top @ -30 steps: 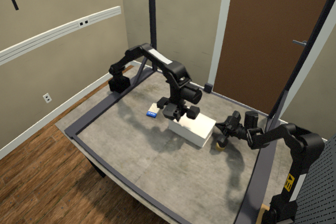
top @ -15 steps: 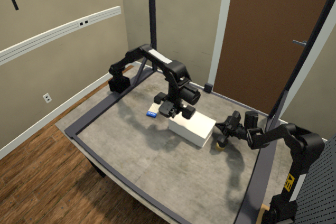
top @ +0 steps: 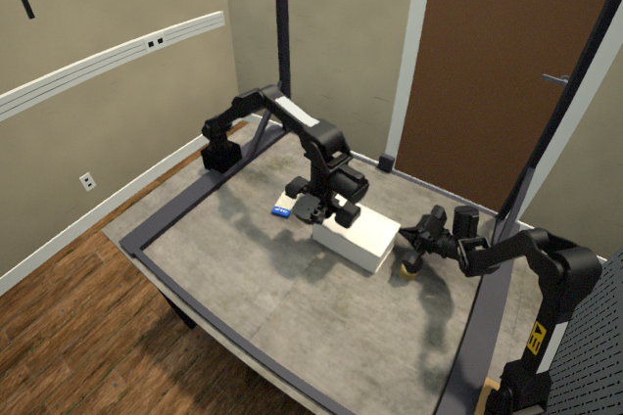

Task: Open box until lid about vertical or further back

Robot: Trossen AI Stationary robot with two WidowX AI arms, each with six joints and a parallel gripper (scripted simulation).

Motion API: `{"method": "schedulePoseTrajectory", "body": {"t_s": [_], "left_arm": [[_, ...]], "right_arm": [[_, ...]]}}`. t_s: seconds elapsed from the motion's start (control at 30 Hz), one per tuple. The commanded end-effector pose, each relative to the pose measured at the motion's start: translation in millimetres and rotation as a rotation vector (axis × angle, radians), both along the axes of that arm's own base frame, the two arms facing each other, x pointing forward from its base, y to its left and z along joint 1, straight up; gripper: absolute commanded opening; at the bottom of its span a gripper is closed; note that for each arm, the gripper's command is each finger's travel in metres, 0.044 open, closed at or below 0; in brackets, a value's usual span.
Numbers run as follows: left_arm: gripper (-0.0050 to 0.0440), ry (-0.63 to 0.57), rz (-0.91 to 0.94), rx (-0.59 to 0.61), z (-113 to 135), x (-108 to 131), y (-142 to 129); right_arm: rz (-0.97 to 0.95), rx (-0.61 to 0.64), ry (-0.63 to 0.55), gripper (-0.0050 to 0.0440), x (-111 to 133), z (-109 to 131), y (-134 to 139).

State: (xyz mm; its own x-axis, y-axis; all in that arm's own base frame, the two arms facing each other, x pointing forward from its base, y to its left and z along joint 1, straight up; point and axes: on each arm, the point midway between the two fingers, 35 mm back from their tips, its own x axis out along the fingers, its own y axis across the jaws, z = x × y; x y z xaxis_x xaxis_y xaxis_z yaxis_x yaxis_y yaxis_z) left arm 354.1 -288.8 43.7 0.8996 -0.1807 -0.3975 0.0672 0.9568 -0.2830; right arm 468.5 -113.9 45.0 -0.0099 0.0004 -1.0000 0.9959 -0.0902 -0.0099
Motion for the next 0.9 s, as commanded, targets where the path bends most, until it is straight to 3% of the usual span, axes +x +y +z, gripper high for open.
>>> {"method": "schedulePoseTrajectory", "body": {"t_s": [0.0,0.87], "left_arm": [[0.0006,-0.013,-0.007,-0.025,9.6,1.1,-4.3],[0.0006,-0.013,-0.007,-0.025,9.6,1.1,-4.3]], "right_arm": [[-0.005,-0.006,-0.044,-0.005,5.3,14.3,-0.2],[-0.005,-0.004,-0.033,-0.005,3.3,2.9,0.2]]}}
